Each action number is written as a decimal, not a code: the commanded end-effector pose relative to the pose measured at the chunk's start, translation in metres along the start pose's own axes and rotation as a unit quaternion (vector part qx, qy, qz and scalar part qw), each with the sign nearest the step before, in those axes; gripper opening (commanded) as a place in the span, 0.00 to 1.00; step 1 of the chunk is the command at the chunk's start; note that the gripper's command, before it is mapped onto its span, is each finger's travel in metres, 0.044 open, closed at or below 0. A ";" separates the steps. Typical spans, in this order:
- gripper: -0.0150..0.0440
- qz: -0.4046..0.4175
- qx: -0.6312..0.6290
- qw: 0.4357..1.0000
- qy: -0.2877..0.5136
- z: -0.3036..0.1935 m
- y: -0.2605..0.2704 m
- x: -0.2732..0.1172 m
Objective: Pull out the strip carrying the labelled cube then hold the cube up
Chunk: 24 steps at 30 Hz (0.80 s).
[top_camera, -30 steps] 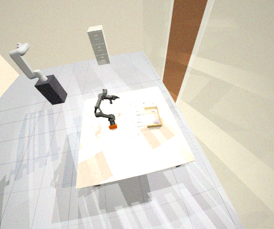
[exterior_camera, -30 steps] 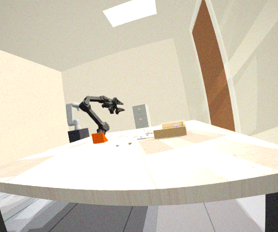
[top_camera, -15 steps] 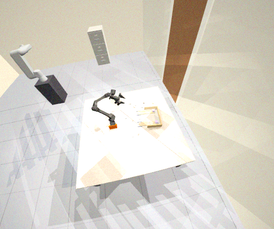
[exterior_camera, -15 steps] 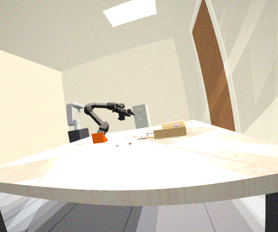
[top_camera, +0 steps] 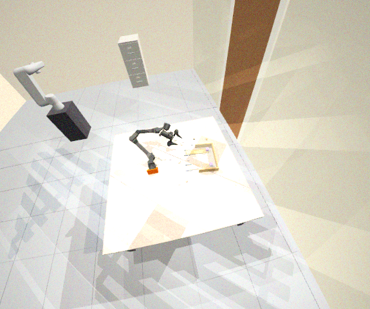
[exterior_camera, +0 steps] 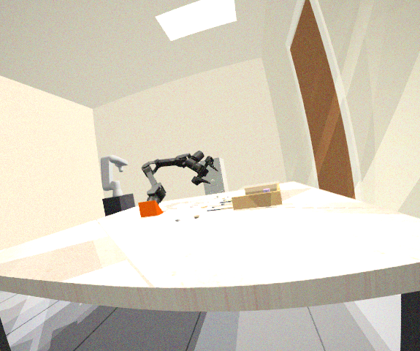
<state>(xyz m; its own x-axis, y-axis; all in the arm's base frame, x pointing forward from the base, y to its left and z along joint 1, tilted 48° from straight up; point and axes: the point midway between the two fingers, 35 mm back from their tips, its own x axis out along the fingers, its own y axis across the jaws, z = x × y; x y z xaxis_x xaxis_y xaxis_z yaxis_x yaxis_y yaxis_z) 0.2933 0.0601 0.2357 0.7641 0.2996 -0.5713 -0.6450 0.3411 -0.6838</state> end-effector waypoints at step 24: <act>0.93 0.080 0.772 0.615 -0.138 -0.187 -0.008 0.030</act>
<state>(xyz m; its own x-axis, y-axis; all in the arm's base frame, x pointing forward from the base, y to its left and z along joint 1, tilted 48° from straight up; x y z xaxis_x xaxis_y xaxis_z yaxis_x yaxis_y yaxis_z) 0.3256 -0.0969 0.1417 0.7932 0.4923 -0.3584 -0.1350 0.7160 0.6849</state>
